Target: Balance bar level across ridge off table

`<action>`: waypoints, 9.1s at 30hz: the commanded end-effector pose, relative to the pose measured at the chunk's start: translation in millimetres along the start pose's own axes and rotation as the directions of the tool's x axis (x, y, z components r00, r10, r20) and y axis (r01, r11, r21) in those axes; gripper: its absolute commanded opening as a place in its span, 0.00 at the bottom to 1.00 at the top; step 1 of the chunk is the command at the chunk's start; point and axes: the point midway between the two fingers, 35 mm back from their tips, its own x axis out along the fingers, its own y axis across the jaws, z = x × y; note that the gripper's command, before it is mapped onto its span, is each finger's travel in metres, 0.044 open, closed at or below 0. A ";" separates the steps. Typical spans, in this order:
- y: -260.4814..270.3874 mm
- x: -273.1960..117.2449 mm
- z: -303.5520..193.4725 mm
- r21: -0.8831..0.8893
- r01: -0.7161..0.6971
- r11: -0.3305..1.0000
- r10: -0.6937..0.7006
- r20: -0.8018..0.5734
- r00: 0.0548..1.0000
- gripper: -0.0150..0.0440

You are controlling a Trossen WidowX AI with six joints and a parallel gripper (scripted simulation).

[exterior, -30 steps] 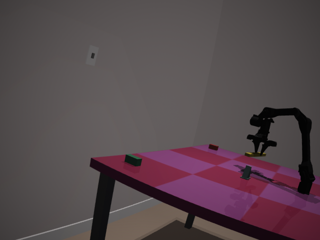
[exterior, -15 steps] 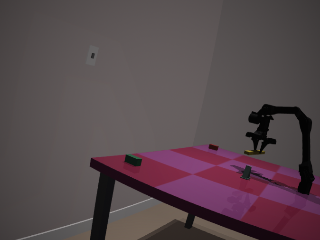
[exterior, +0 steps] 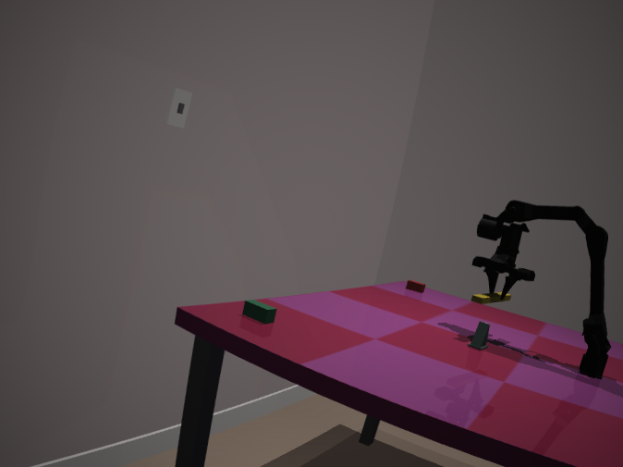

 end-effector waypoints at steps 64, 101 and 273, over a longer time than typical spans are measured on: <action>32.9 40.7 90.2 -0.103 0.003 0.995 -0.003 0.007 1.000 0.25; 32.9 43.8 90.4 -0.103 0.003 0.995 -0.003 0.007 1.000 0.25; 33.3 50.5 89.9 -0.102 0.005 0.995 -0.004 0.008 1.000 0.54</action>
